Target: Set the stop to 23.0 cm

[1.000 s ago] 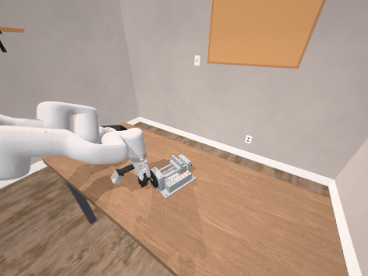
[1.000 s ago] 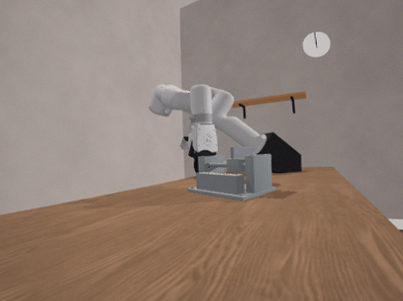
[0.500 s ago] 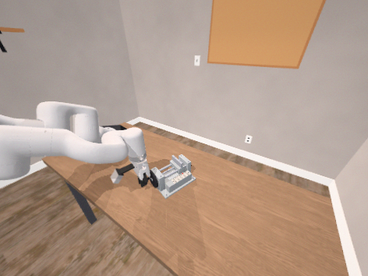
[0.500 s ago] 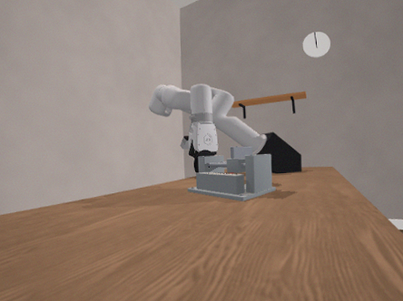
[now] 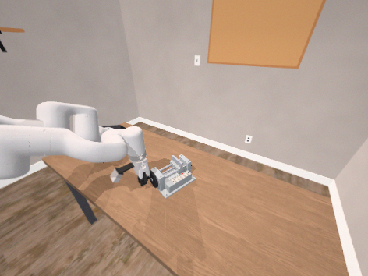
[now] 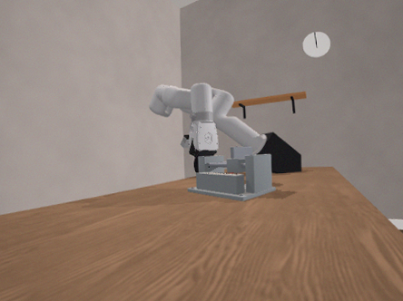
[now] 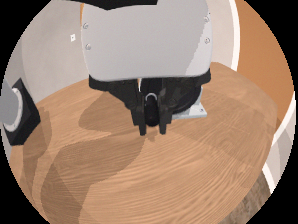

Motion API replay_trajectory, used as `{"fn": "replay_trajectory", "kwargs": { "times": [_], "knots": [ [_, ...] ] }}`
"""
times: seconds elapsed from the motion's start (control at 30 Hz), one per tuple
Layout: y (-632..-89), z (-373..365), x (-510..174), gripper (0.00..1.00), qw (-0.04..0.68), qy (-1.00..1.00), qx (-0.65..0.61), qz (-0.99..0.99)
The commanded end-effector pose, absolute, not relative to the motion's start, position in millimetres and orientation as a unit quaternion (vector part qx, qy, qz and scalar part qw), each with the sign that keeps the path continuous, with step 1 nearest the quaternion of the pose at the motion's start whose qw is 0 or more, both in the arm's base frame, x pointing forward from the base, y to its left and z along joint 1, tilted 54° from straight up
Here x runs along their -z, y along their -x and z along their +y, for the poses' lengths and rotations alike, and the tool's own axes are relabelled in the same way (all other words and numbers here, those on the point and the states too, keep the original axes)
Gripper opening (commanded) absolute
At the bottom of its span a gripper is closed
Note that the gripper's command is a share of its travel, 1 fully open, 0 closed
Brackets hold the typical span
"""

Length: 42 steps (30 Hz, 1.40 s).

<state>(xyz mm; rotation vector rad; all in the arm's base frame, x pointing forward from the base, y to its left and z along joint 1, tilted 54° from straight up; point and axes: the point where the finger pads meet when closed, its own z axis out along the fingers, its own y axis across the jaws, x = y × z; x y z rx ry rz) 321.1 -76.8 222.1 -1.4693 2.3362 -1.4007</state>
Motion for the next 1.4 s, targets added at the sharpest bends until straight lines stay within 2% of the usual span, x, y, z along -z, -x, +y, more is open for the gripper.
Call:
{"fn": "replay_trajectory", "kwargs": {
  "times": [0.0,1.37],
  "knots": [
    [-320.3,-75.2,-222.8,0.06,0.024,0.475,0.453,0.754],
    [-311.1,-55.6,-246.9,0.06,0.024,0.475,0.453,0.754]
  ]
}}
